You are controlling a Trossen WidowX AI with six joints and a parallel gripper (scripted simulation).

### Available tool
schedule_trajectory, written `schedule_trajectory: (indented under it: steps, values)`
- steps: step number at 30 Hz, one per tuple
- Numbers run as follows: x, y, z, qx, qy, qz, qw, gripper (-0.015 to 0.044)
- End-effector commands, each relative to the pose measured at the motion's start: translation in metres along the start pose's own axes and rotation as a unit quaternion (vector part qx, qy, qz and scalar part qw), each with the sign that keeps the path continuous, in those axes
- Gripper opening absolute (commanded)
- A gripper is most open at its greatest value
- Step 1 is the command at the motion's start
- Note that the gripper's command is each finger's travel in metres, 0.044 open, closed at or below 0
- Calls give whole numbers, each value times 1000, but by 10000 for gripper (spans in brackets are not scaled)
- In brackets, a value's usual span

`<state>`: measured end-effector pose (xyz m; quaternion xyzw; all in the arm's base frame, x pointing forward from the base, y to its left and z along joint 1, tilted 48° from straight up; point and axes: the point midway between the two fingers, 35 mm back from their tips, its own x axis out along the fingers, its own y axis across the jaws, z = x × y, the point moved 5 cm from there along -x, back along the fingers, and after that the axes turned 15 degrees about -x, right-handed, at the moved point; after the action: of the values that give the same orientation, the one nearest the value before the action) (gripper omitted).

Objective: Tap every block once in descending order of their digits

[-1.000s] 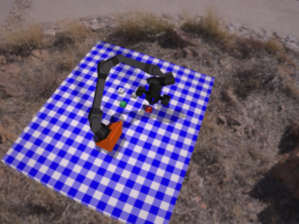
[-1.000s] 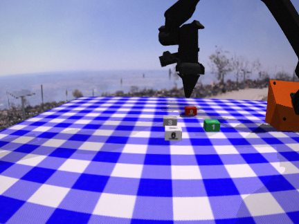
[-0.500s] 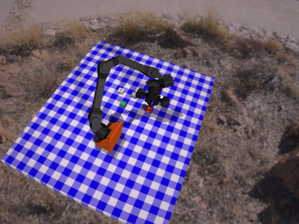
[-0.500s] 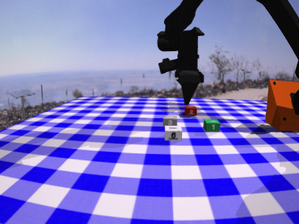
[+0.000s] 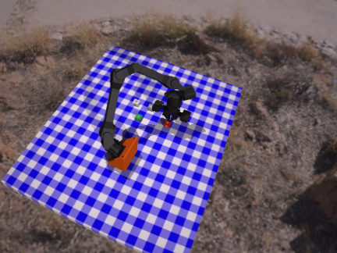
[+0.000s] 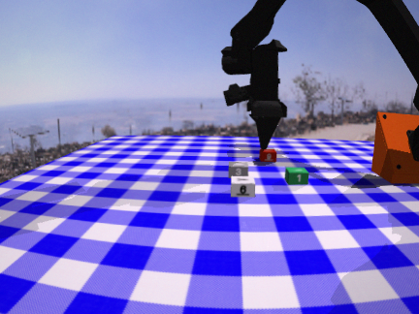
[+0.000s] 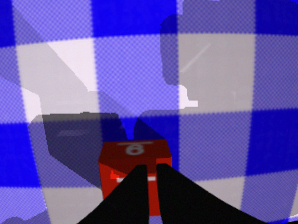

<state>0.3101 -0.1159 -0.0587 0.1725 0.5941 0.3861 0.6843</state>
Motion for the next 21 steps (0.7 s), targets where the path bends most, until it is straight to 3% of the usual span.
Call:
schedule_trajectory:
  steps: [1,7,13,18,21]
  values:
    - [-23,-1,-1,0,-1,-2,1000,20]
    - [-31,-2,0,0,-1,-3,1000,20]
    - [-102,-1,-1,0,0,-4,1000,20]
    - [-104,2,1,0,0,-4,1000,20]
    - [-108,42,34,2,1,-8,1000,20]
